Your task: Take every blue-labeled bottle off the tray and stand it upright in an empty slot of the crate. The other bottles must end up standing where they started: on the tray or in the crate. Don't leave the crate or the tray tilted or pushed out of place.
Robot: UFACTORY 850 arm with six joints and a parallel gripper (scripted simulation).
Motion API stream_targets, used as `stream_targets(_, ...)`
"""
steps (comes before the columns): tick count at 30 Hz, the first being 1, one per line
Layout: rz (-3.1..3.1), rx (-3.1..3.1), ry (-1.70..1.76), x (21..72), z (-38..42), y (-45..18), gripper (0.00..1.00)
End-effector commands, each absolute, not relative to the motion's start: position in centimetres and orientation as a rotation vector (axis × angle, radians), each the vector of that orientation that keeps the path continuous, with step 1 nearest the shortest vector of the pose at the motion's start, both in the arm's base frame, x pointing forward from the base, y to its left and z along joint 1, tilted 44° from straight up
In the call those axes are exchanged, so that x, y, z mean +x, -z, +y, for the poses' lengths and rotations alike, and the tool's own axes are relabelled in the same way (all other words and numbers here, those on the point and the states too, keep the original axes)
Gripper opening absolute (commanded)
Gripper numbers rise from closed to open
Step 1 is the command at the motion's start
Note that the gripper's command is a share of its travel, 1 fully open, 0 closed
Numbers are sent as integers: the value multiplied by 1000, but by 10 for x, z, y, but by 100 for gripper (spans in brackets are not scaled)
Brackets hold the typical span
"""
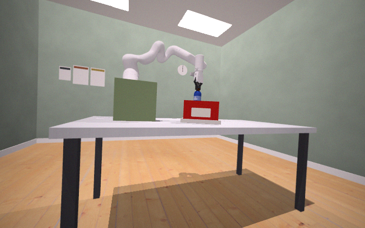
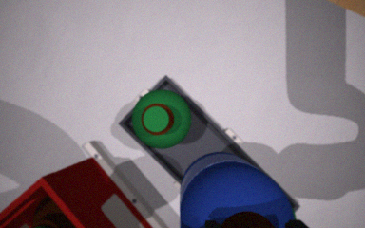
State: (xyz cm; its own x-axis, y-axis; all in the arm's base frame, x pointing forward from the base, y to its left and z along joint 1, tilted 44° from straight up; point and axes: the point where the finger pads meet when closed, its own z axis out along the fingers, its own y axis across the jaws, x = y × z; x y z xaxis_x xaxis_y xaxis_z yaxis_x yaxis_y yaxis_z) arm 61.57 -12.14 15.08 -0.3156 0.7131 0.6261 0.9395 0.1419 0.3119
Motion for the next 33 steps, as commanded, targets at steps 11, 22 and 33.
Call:
stream_targets(11,-2099,-1597,966,616,-126,-156,0)
stream_targets(22,-2099,-1597,966,615,-129,-158,0)
stream_targets(33,-2099,-1597,966,615,-130,-160,0)
